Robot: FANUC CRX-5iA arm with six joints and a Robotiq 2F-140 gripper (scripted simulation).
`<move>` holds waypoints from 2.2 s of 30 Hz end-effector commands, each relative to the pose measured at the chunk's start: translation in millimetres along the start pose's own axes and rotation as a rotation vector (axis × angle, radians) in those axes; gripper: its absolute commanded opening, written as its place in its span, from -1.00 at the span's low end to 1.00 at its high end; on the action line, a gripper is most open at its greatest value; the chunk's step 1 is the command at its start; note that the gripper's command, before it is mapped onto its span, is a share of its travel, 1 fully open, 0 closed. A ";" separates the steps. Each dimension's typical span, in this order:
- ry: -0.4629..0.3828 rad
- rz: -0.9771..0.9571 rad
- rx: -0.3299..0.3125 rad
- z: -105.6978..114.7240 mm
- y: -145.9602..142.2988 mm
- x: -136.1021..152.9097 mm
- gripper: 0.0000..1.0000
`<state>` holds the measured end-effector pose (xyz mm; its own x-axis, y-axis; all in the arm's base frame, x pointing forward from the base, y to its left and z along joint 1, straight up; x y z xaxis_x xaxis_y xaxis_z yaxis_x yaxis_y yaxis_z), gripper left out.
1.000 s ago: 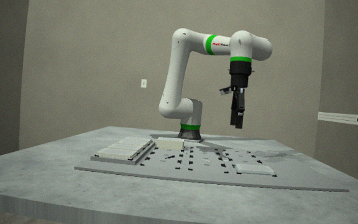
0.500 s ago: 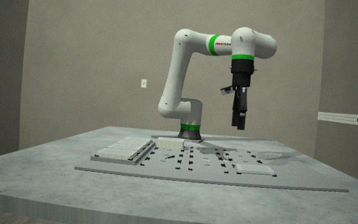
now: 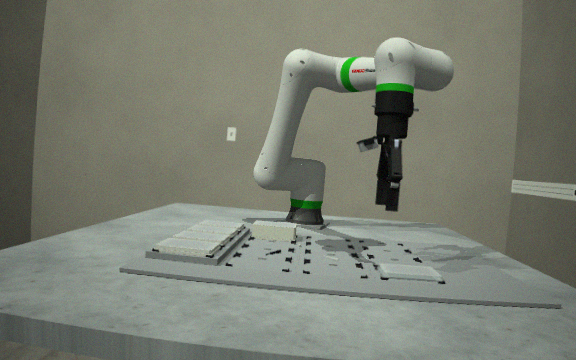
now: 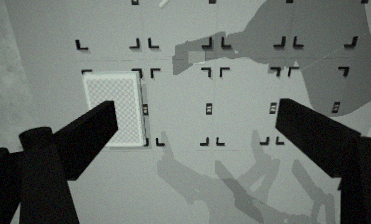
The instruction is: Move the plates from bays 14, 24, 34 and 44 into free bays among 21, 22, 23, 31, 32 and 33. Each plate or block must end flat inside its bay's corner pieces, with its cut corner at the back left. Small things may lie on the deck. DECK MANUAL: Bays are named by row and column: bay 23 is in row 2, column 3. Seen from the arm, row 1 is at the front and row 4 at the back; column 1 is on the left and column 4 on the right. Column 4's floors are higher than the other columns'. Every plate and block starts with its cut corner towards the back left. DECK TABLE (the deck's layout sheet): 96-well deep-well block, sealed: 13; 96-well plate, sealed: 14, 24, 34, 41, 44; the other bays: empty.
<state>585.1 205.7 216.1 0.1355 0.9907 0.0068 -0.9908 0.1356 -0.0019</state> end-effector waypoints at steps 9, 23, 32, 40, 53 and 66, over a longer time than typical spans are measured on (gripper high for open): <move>0.000 0.000 0.000 1.3 -6.5 1.2 1.00; 0.000 0.000 0.000 1.3 -6.5 1.2 1.00; 0.000 0.000 0.000 1.3 -6.5 1.2 1.00; 0.000 0.000 0.000 1.3 -6.5 1.2 1.00; 0.000 0.000 0.000 1.2 -9.9 -22.6 1.00; 0.000 0.000 0.000 1.2 -16.0 -66.2 1.00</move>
<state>591.5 146.9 215.9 0.1355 0.9908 0.0063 -0.9908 0.1355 -0.0002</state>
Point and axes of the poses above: the point where the finger pads meet when closed, its own z axis back along the fingers, its own y axis across the jaws, x = y × z, the point moved 7 cm from there along z, back along the fingers, and after that the axes turned 8 degrees about -z, right-handed, at the moved point
